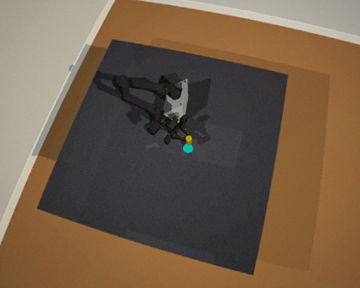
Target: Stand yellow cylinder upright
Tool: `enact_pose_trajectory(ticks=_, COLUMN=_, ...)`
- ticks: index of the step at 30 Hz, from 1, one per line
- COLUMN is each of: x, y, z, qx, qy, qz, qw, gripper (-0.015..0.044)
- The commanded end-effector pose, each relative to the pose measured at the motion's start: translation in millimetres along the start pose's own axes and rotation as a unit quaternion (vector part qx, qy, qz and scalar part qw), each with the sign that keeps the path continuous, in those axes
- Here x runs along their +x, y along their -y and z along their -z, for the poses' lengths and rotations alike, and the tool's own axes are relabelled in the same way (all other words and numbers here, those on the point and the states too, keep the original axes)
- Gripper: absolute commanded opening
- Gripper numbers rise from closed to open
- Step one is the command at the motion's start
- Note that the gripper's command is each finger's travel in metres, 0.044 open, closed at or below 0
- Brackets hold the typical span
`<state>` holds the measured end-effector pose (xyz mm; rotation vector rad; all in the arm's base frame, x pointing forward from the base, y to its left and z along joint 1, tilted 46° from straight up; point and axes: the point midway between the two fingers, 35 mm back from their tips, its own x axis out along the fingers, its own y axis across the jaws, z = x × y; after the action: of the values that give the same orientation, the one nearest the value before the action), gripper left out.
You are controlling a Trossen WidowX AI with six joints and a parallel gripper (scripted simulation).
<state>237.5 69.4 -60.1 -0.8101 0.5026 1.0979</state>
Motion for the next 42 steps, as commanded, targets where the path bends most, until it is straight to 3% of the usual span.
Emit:
enact_pose_trajectory(ticks=1, x=-4, y=0, z=-3, qx=-0.012, qy=0.013, qz=0.010, qw=1.000, gripper=0.0105)
enact_pose_trajectory(ticks=20, x=-5, y=0, z=-1, qx=-0.014, qy=0.014, qz=0.011, qw=1.000, gripper=0.0105)
enact_pose_trajectory(ticks=42, x=3, y=4, z=68, qx=-0.014, qy=0.010, qz=0.008, qw=1.000, gripper=0.0105)
